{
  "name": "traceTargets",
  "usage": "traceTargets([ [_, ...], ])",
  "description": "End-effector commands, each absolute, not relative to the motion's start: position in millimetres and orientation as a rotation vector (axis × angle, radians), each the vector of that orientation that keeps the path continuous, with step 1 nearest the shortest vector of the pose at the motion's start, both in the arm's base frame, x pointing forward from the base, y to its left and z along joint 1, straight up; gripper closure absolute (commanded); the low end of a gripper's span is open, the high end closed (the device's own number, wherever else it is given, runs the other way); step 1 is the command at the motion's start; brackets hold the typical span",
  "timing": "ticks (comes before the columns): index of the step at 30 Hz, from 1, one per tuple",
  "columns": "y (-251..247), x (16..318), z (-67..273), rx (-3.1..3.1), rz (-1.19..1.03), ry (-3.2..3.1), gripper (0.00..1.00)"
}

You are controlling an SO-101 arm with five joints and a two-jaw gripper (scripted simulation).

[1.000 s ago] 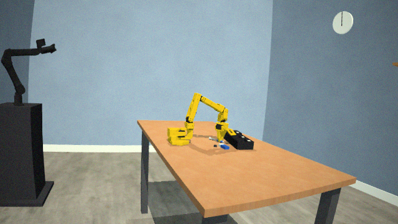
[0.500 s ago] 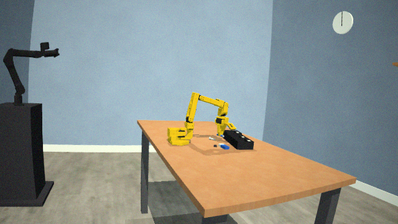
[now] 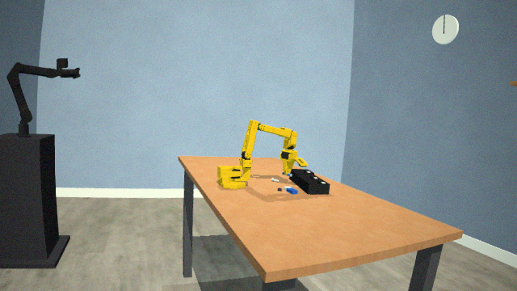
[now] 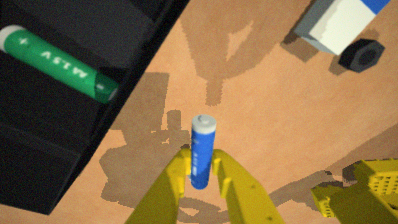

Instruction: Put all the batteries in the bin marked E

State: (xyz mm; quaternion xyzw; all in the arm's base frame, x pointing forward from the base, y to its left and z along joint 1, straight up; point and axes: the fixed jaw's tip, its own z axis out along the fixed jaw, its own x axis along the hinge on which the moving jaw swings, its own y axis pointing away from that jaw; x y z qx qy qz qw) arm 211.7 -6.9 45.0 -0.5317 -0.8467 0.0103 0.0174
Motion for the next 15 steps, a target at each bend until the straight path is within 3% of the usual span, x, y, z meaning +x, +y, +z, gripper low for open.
traceTargets([
  [1,-9,222,60,-1.629,-0.020,-2.715,1.00],
  [15,-12,233,68,-1.407,-0.028,-2.858,1.00],
])
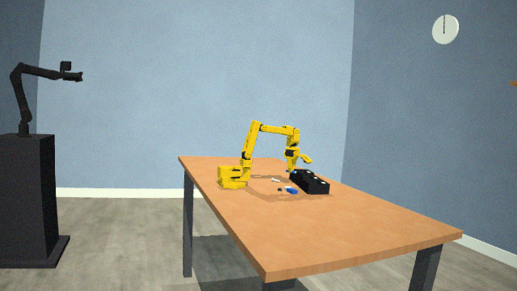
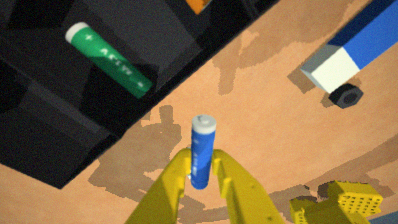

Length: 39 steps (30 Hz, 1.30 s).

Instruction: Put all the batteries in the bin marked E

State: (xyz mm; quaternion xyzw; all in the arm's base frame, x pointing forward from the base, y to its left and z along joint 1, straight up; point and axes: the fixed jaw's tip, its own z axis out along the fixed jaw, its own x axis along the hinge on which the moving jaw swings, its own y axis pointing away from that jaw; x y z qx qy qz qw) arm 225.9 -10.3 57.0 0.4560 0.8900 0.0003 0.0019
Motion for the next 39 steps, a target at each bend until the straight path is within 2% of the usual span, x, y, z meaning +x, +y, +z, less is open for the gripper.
traceTargets([
  [1,-13,234,68,1.358,0.027,2.784,1.00],
  [39,-18,252,82,0.951,0.038,2.876,1.00],
])
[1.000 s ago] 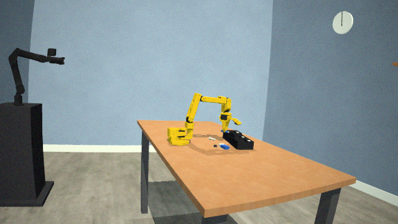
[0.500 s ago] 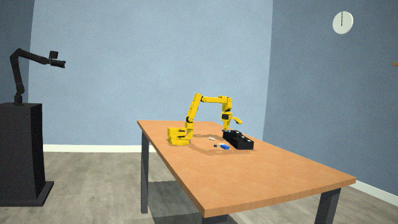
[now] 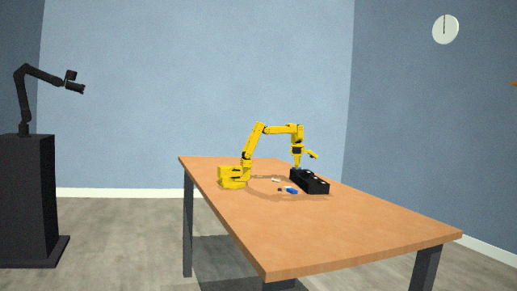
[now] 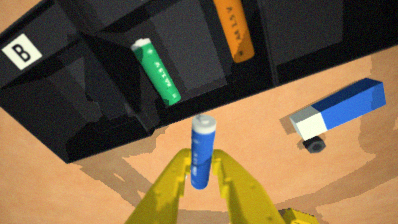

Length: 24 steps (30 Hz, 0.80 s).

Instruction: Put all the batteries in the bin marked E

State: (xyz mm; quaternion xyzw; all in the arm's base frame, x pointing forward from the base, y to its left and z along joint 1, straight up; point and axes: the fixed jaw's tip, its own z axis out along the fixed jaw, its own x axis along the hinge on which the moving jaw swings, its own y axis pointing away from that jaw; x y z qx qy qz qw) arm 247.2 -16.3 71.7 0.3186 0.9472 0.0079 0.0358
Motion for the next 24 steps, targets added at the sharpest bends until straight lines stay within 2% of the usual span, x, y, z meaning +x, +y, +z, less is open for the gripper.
traceTargets([
  [1,-18,252,82,0.951,0.038,2.876,1.00],
  [24,-22,264,82,0.679,0.031,2.892,1.00],
])
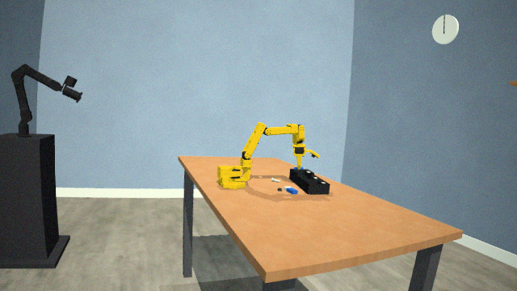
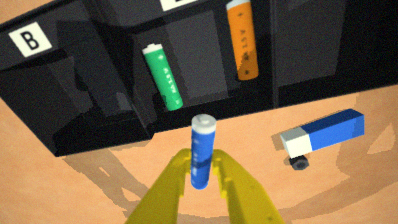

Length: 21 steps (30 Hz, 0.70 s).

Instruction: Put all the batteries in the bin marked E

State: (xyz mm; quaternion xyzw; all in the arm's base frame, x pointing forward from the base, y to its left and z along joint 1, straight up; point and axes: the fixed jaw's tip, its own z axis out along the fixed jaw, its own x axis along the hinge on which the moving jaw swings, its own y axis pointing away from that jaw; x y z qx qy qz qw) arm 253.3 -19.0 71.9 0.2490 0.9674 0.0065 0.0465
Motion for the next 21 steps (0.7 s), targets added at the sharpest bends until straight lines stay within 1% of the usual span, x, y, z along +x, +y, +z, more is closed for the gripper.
traceTargets([
  [1,-22.3,264.8,82.2,0.657,0.029,2.892,1.00],
  [21,-24.3,270.7,82.3,0.523,0.019,2.890,1.00],
])
